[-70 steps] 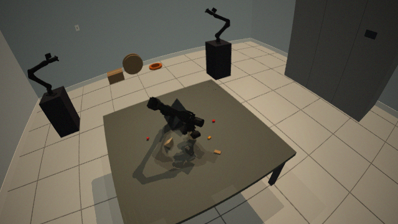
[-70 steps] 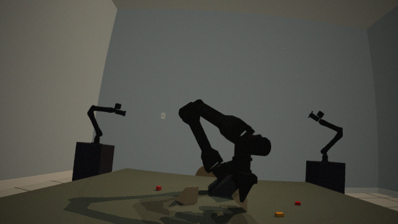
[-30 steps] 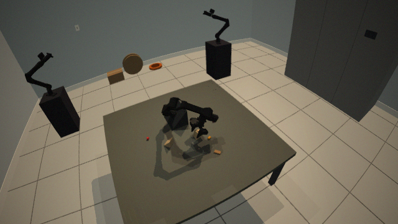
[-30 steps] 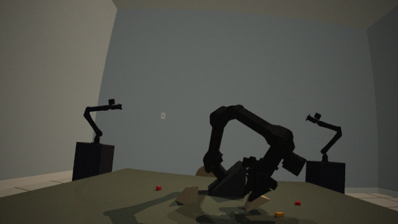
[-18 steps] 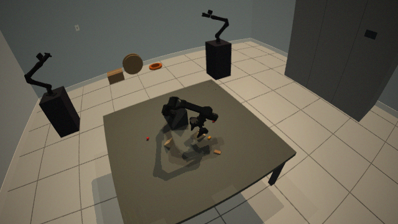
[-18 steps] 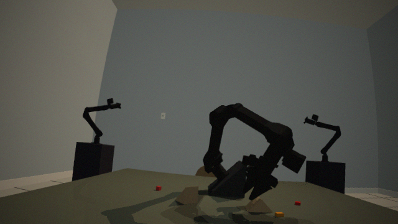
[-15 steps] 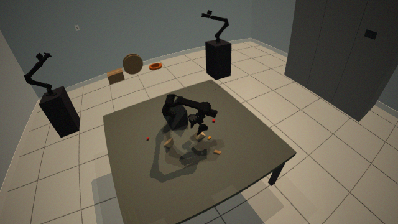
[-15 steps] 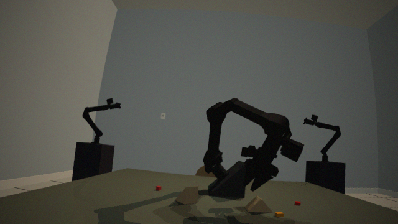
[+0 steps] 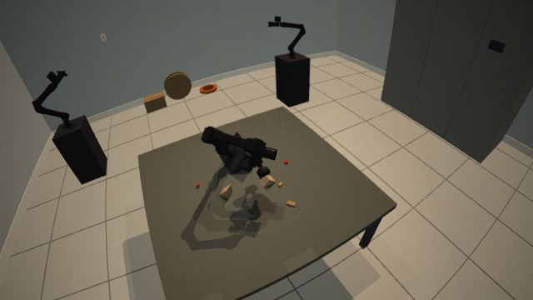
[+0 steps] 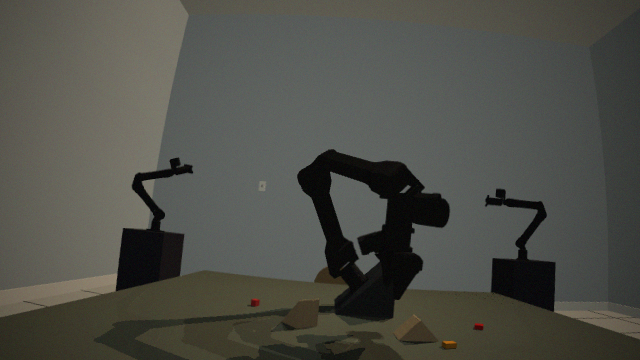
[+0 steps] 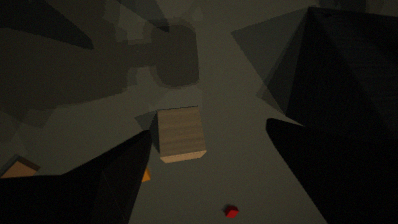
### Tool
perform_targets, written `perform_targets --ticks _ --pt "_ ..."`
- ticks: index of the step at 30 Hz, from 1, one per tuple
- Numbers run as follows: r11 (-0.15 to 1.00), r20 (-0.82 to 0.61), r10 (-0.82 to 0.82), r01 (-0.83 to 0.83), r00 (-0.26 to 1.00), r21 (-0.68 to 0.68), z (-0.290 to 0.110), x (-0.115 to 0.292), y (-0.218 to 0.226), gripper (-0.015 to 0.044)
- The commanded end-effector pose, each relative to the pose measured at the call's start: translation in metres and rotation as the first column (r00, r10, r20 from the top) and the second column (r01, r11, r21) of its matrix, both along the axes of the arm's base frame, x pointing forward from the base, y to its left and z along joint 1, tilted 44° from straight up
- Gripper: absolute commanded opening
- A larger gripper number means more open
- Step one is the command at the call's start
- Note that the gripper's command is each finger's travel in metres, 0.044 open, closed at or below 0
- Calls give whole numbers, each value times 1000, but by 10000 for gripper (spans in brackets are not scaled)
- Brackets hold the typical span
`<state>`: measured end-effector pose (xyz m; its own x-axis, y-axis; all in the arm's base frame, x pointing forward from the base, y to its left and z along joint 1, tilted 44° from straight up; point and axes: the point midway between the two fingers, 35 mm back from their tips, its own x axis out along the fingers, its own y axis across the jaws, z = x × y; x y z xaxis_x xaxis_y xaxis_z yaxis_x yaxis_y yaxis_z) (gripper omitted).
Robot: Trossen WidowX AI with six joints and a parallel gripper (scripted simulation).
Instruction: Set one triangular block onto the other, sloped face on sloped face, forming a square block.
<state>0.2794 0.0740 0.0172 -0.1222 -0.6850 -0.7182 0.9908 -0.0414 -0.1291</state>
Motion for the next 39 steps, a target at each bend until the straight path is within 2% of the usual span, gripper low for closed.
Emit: perform_targets --ticks 1,5,7,18,29,39 --pt "943 -33 -67 74 997 323 0 0 -20 440" --pt "783 47 -44 5 998 622 6 9 -35 440" --pt "717 110 -37 -51 993 695 12 14 -40 440" --pt "709 119 -36 -59 992 703 11 15 -41 440" --pt "709 119 -36 -59 992 703 -81 16 -40 440" --pt "709 119 -36 -59 992 703 -88 14 -38 440"
